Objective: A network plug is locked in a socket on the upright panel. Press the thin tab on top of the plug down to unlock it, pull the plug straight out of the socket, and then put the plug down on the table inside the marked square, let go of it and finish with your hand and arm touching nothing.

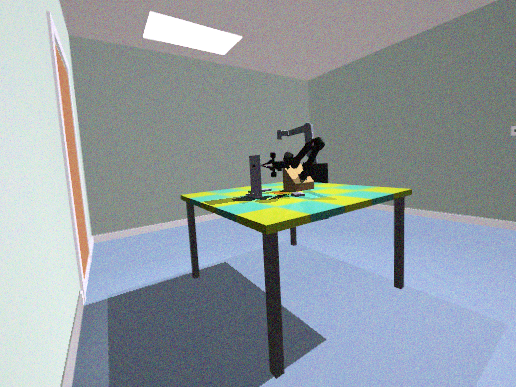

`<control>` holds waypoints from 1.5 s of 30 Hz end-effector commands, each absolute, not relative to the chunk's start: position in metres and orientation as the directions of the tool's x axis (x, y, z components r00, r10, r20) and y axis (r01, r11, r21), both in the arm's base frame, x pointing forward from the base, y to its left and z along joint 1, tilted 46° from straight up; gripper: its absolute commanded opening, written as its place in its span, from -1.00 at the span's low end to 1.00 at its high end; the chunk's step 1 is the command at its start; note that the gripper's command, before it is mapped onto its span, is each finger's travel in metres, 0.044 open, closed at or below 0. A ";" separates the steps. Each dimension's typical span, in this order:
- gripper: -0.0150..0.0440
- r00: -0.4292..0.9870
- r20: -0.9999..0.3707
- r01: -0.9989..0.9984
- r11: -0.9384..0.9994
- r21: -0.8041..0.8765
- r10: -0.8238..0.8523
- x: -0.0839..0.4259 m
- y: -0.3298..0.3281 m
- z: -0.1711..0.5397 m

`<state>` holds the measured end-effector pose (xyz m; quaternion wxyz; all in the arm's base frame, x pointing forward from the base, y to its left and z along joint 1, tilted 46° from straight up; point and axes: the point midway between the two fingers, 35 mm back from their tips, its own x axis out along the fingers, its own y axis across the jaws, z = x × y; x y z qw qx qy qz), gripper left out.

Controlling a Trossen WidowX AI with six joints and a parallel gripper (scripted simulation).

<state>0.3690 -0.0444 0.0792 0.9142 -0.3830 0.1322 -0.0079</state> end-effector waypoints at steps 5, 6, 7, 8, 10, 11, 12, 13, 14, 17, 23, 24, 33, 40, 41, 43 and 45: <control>-0.49 0.964 -0.241 -0.094 0.706 -0.702 -0.111 0.361 -0.044 0.078; -0.49 0.964 -0.241 -0.094 0.706 -0.702 -0.111 0.360 -0.043 0.078; -0.49 0.964 -0.241 -0.094 0.706 -0.702 -0.111 0.360 -0.043 0.078; -0.49 0.964 -0.241 -0.094 0.706 -0.702 -0.111 0.359 -0.043 0.078; -0.49 0.964 -0.241 -0.094 0.706 -0.702 -0.111 0.358 -0.043 0.079; -0.49 0.964 -0.241 -0.094 0.706 -0.702 -0.111 0.357 -0.043 0.079; -0.49 0.964 -0.241 -0.094 0.706 -0.702 -0.111 0.357 -0.043 0.079; -0.49 0.964 -0.241 -0.094 0.706 -0.702 -0.111 0.356 -0.043 0.079; -0.49 0.964 -0.242 -0.094 0.706 -0.702 -0.111 0.356 -0.043 0.079; -0.49 0.964 -0.242 -0.094 0.706 -0.702 -0.111 0.354 -0.043 0.079; -0.49 0.964 -0.242 -0.094 0.706 -0.702 -0.111 0.351 -0.043 0.080; -0.49 0.964 -0.242 -0.094 0.706 -0.702 -0.111 0.350 -0.043 0.080; -0.49 0.964 -0.242 -0.095 0.706 -0.702 -0.111 0.346 -0.042 0.081; -0.49 0.965 -0.234 -0.085 0.707 -0.702 -0.116 0.349 -0.047 0.086; -0.49 0.965 -0.234 -0.086 0.707 -0.702 -0.116 0.348 -0.049 0.087; -0.49 0.965 -0.236 -0.087 0.706 -0.703 -0.115 0.348 -0.054 0.091; -0.49 0.965 -0.237 -0.089 0.706 -0.703 -0.115 0.347 -0.058 0.094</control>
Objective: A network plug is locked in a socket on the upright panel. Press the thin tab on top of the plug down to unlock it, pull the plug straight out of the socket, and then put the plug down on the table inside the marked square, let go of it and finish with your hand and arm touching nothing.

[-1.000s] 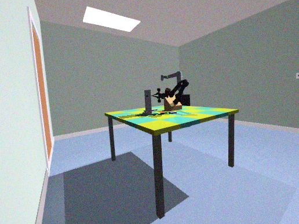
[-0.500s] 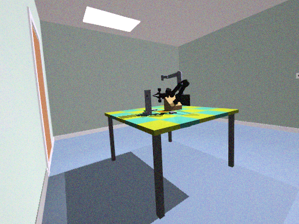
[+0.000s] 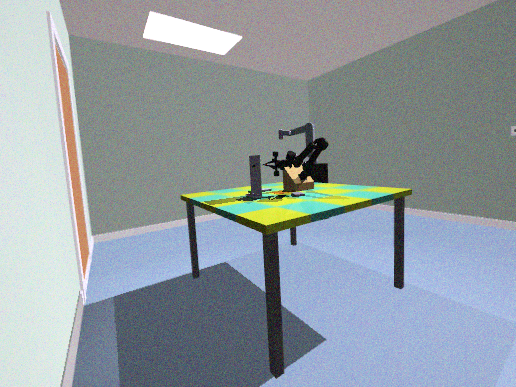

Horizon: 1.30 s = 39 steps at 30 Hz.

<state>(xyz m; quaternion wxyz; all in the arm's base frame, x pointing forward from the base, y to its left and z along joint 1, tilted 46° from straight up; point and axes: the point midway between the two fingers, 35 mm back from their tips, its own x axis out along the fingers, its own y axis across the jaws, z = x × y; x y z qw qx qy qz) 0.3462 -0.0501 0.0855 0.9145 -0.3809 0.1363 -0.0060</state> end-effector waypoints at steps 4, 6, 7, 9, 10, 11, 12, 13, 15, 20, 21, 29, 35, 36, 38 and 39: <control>-0.49 0.964 -0.239 -0.091 0.705 -0.703 -0.114 0.345 -0.068 0.100; -0.49 0.964 -0.240 -0.092 0.705 -0.703 -0.114 0.343 -0.072 0.103; -0.49 0.964 -0.241 -0.092 0.705 -0.703 -0.114 0.342 -0.074 0.105; -0.49 0.964 -0.241 -0.093 0.705 -0.704 -0.113 0.341 -0.079 0.108; -0.49 0.964 -0.242 -0.094 0.704 -0.704 -0.113 0.340 -0.081 0.110; -0.49 0.964 -0.242 -0.094 0.704 -0.704 -0.113 0.339 -0.083 0.112; -0.49 0.964 -0.242 -0.094 0.704 -0.704 -0.113 0.338 -0.085 0.113; -0.49 0.964 -0.243 -0.095 0.704 -0.704 -0.113 0.337 -0.087 0.115; -0.49 0.964 -0.243 -0.095 0.704 -0.704 -0.112 0.335 -0.091 0.118; -0.49 0.963 -0.246 -0.098 0.705 -0.702 -0.111 0.334 -0.092 0.118; -0.49 0.961 -0.256 -0.107 0.709 -0.697 -0.107 0.334 -0.091 0.116; -0.49 0.912 -0.409 -0.241 0.762 -0.602 -0.035 0.330 -0.073 0.087; -0.49 0.855 -0.518 -0.332 0.790 -0.515 0.021 0.323 -0.058 0.066; -0.49 0.844 -0.535 -0.346 0.794 -0.500 0.031 0.321 -0.055 0.063; -0.49 0.821 -0.569 -0.373 0.801 -0.468 0.050 0.318 -0.050 0.056; -0.49 0.809 -0.585 -0.386 0.804 -0.452 0.059 0.316 -0.048 0.053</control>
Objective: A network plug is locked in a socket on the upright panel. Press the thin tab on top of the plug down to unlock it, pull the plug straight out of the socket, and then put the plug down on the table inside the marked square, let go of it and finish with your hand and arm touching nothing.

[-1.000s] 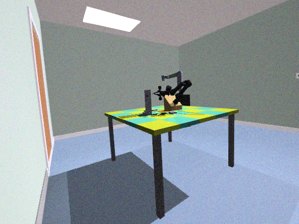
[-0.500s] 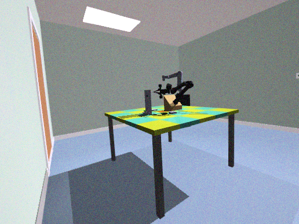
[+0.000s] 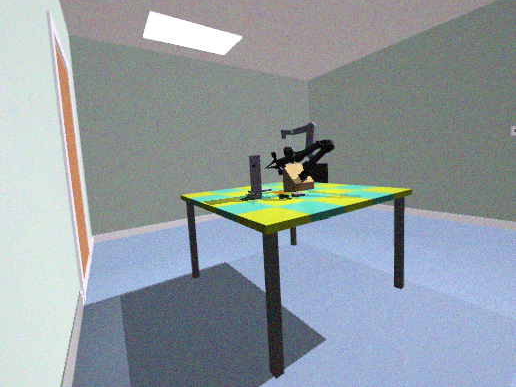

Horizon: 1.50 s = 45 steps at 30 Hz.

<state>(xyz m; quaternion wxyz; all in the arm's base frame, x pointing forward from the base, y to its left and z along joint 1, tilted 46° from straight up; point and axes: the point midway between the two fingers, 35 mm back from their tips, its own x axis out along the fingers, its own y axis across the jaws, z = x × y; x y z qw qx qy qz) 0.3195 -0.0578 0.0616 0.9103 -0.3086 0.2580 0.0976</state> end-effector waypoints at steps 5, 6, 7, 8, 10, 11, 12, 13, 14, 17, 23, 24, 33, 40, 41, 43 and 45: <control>-0.49 0.741 -0.663 -0.446 0.816 -0.368 0.106 0.306 -0.035 0.039; -0.49 0.727 -0.677 -0.457 0.817 -0.351 0.115 0.303 -0.033 0.036; -0.49 0.712 -0.692 -0.467 0.819 -0.333 0.124 0.301 -0.030 0.033; -0.49 0.696 -0.705 -0.477 0.820 -0.316 0.133 0.298 -0.028 0.031; -0.49 0.664 -0.732 -0.496 0.822 -0.280 0.151 0.293 -0.023 0.026; -0.49 0.648 -0.745 -0.504 0.823 -0.262 0.160 0.290 -0.020 0.024; -0.49 0.631 -0.757 -0.513 0.823 -0.244 0.168 0.287 -0.018 0.022; -0.49 0.614 -0.769 -0.520 0.824 -0.226 0.177 0.284 -0.016 0.019; -0.49 0.596 -0.781 -0.528 0.824 -0.208 0.185 0.281 -0.013 0.017; -0.49 0.542 -0.814 -0.547 0.823 -0.152 0.210 0.272 -0.006 0.012; -0.49 0.427 -0.868 -0.574 0.818 -0.042 0.255 0.251 0.007 0.003; -0.49 0.407 -0.875 -0.576 0.817 -0.024 0.261 0.247 0.009 0.002; -0.49 0.293 -0.909 -0.583 0.809 0.075 0.296 0.226 0.020 -0.003; -0.49 0.292 -0.910 -0.584 0.809 0.075 0.296 0.227 0.024 -0.007; -0.49 0.292 -0.910 -0.584 0.809 0.075 0.296 0.227 0.025 -0.008; -0.49 0.292 -0.910 -0.584 0.808 0.076 0.295 0.227 0.027 -0.010; -0.49 0.291 -0.910 -0.584 0.808 0.076 0.295 0.227 0.029 -0.012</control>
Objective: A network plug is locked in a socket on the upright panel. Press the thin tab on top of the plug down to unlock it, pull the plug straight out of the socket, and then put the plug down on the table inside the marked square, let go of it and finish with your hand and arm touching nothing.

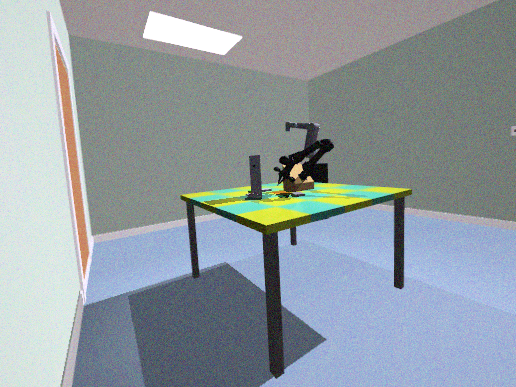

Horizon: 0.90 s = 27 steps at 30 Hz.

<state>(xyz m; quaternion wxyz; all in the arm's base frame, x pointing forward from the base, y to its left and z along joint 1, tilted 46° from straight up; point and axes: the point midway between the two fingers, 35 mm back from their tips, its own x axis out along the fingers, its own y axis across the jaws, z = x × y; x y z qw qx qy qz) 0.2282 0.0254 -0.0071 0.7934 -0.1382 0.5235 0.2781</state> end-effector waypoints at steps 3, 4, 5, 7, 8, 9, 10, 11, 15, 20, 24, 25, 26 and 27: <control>-0.49 0.291 -0.910 -0.584 0.808 0.076 0.295 0.227 0.032 -0.015; -0.49 0.291 -0.910 -0.584 0.808 0.076 0.295 0.227 0.033 -0.016; -0.49 0.291 -0.910 -0.584 0.808 0.076 0.295 0.227 0.034 -0.016; -0.49 0.291 -0.910 -0.584 0.808 0.076 0.295 0.226 0.035 -0.018; -0.49 0.291 -0.910 -0.584 0.808 0.076 0.295 0.226 0.036 -0.019; -0.49 0.291 -0.910 -0.584 0.808 0.076 0.295 0.226 0.037 -0.020; -0.49 0.291 -0.910 -0.584 0.808 0.076 0.295 0.226 0.038 -0.021; -0.49 0.291 -0.910 -0.584 0.808 0.076 0.295 0.226 0.039 -0.022; -0.49 0.291 -0.910 -0.584 0.808 0.076 0.295 0.226 0.043 -0.026; -0.49 0.291 -0.910 -0.584 0.808 0.076 0.296 0.225 0.047 -0.030; -0.49 0.291 -0.910 -0.584 0.808 0.077 0.296 0.224 0.051 -0.033; -0.49 0.291 -0.910 -0.584 0.808 0.077 0.296 0.224 0.052 -0.034; -0.49 0.291 -0.910 -0.584 0.808 0.077 0.296 0.223 0.053 -0.035; -0.49 0.291 -0.910 -0.584 0.808 0.077 0.297 0.223 0.053 -0.036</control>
